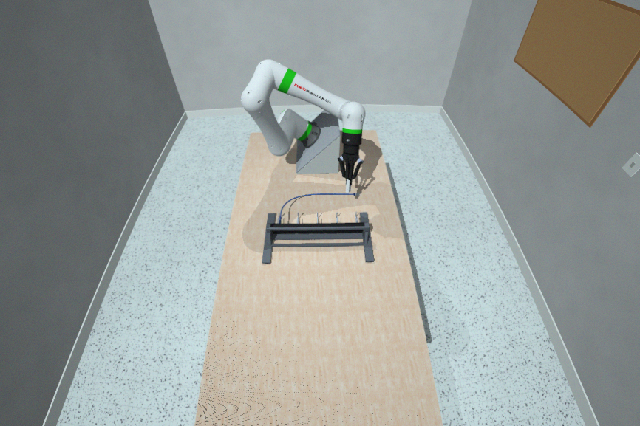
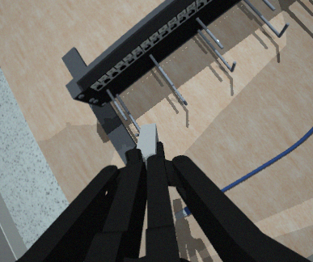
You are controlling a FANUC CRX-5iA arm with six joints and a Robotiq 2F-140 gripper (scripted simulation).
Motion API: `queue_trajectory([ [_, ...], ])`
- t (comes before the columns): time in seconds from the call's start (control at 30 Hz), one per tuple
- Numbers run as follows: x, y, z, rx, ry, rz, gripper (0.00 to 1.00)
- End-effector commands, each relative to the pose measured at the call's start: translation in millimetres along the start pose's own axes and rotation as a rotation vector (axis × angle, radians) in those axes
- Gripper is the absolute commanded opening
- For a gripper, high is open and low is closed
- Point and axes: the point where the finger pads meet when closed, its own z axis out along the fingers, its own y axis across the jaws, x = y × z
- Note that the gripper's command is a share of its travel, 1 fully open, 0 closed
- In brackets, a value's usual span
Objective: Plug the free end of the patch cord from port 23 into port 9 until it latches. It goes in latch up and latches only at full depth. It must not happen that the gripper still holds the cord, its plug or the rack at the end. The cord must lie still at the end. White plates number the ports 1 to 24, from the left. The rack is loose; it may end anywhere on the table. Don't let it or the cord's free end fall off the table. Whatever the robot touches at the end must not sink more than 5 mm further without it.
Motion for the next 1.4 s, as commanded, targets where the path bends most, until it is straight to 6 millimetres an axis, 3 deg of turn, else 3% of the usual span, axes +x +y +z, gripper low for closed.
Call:
queue_trajectory([
  [0.0,15.5,-4.8,-7.9,0.041,0.051,-0.154,0.00],
  [0.27,36.7,-13.8,-25.3,0.085,0.156,-0.408,0.00],
  [0.63,43.1,-17.4,-26.2,0.095,0.189,-0.486,0.00],
  [0.83,48.1,-21.7,5.2,0.095,0.189,-0.486,0.00],
  [0.9,48.1,-21.7,5.2,0.095,0.189,-0.486,0.00],
  [1.2,59.7,-31.7,76.8,0.095,0.189,-0.486,0.00],
  [1.37,63.6,-35.0,100.8,0.095,0.189,-0.486,0.00],
])
